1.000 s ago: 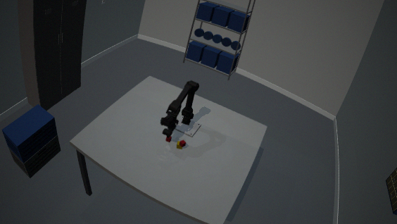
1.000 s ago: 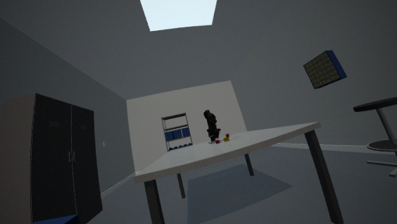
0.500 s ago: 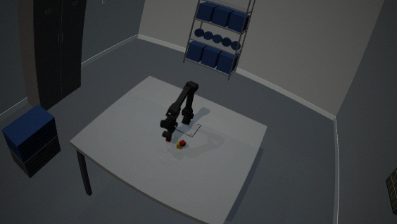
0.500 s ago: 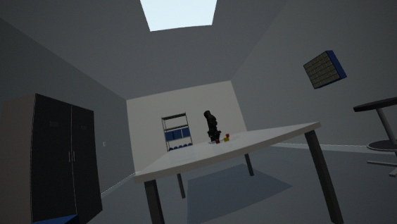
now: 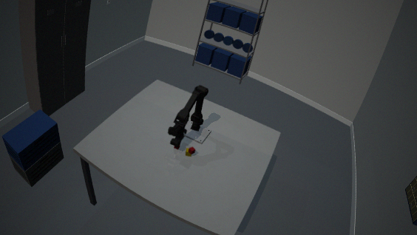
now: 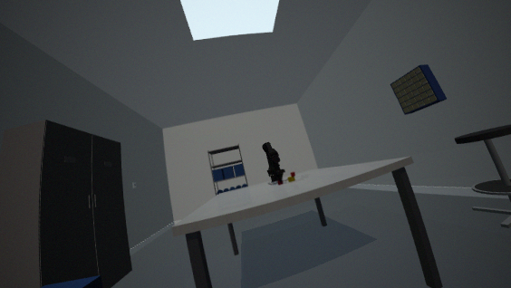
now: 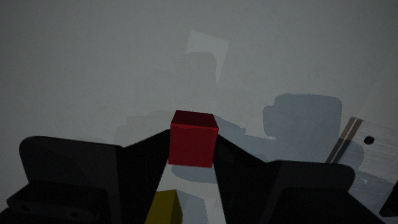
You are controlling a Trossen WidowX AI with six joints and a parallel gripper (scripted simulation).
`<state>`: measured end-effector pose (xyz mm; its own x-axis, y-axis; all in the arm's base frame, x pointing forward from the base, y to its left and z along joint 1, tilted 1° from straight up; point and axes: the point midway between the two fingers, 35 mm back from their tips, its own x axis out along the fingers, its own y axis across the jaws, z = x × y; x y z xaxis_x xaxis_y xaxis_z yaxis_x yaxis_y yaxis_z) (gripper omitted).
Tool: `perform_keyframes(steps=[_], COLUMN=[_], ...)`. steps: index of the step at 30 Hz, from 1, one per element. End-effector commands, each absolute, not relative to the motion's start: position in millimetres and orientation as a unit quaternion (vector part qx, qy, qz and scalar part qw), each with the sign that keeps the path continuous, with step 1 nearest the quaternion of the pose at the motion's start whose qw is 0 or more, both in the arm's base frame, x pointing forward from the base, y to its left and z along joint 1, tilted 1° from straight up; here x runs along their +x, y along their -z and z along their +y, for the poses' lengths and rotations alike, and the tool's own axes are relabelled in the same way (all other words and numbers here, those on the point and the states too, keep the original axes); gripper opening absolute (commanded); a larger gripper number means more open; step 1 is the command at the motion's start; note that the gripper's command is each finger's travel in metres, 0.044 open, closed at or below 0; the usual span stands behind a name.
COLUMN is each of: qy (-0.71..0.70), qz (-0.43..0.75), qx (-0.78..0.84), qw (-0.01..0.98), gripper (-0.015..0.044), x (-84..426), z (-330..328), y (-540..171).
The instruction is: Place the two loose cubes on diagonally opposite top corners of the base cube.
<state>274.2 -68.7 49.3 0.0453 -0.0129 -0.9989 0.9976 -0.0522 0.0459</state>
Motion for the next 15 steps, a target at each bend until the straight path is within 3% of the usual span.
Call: perform_keyframes(steps=[1, 15], qy=[0.506, 0.506], qz=[0.474, 0.474], qx=[0.522, 0.522], qw=[0.497, 0.497], gripper=[0.0105, 0.0105], x=[273.8, 277.9], z=[-68.1, -69.0], y=[-51.0, -94.4])
